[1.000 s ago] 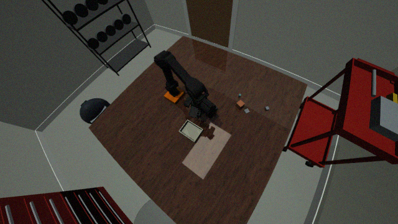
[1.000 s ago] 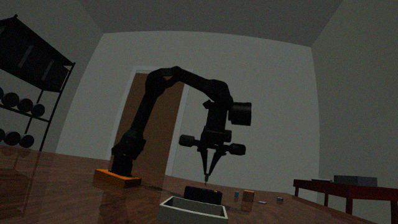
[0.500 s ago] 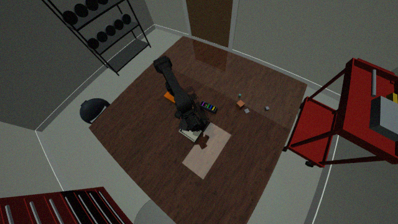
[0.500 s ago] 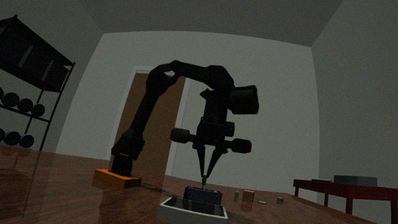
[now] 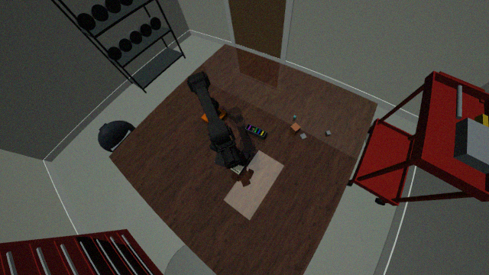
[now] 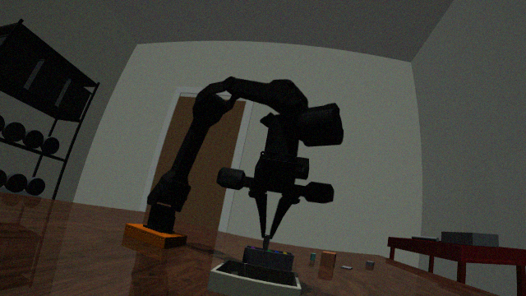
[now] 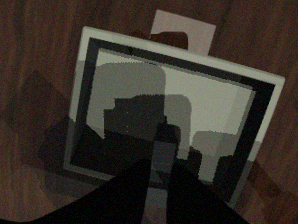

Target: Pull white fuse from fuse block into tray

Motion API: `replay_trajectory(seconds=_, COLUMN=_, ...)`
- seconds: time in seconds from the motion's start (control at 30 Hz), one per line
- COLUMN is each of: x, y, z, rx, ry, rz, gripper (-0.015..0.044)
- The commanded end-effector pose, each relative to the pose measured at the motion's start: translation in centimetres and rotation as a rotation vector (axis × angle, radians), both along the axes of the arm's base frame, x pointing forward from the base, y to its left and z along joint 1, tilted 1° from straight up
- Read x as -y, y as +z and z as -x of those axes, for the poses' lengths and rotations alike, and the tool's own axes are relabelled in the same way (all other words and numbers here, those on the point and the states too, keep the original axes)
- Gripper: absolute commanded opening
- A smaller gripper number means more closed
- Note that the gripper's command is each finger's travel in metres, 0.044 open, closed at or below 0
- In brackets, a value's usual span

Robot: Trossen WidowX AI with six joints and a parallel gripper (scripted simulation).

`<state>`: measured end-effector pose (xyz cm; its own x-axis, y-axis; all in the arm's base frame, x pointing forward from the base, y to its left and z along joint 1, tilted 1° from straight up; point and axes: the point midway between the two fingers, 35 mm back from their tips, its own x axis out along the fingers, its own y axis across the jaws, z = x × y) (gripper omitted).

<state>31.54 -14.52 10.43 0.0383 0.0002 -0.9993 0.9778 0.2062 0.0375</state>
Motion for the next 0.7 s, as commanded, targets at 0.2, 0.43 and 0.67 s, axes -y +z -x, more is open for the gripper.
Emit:
replay_trajectory(seconds=0.2, x=0.0, y=-1.8, z=0.1, rx=-0.008, ry=0.004, rz=0.001, gripper=0.0)
replay_trajectory(seconds=0.43, x=0.0, y=-2.9, z=0.1, rx=-0.009, ry=0.004, rz=0.001, gripper=0.0)
replay_trajectory(seconds=0.67, x=0.0, y=-3.4, z=0.1, rx=-0.009, ry=0.004, rz=0.001, gripper=0.0)
